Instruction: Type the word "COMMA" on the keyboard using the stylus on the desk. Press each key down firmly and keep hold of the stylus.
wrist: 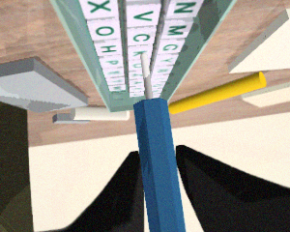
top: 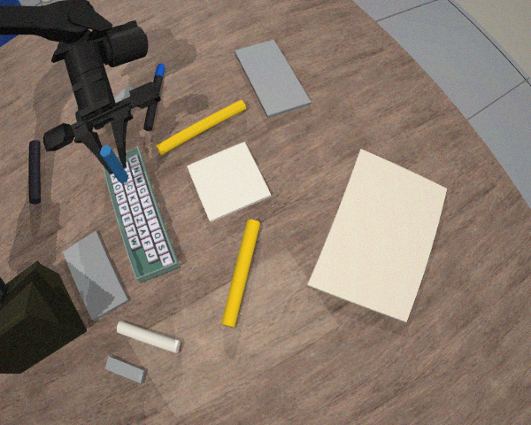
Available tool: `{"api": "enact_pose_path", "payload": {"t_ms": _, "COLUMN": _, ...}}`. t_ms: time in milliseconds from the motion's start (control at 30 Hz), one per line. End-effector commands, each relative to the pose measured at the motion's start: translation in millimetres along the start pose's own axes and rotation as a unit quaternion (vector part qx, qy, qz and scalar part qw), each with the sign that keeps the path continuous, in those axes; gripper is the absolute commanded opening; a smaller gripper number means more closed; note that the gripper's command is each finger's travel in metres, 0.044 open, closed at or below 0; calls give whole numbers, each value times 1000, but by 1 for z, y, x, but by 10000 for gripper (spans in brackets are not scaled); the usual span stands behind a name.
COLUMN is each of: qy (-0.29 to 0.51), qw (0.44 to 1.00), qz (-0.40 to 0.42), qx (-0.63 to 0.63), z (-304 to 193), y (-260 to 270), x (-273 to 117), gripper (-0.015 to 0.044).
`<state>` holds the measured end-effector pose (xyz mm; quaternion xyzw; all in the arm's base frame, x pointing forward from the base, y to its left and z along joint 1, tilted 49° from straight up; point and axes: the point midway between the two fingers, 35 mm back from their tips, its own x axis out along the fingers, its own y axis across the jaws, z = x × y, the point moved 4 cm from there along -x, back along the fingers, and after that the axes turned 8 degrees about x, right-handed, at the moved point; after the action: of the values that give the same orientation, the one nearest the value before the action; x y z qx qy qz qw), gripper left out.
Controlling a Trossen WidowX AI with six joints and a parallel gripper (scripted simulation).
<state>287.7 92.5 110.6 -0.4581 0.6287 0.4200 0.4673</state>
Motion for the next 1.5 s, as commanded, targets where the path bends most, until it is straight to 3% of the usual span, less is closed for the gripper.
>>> {"api": "enact_pose_path", "payload": {"t_ms": 0, "qy": 0, "qw": 1000, "qz": 4, "qx": 2, "z": 2, "y": 0, "x": 3, "gripper": 81}}
{"api": "enact_pose_path", "payload": {"t_ms": 1467, "qy": 0, "qw": 1000, "qz": 4, "qx": 2, "z": 10, "y": 2, "x": 7, "gripper": 81}}
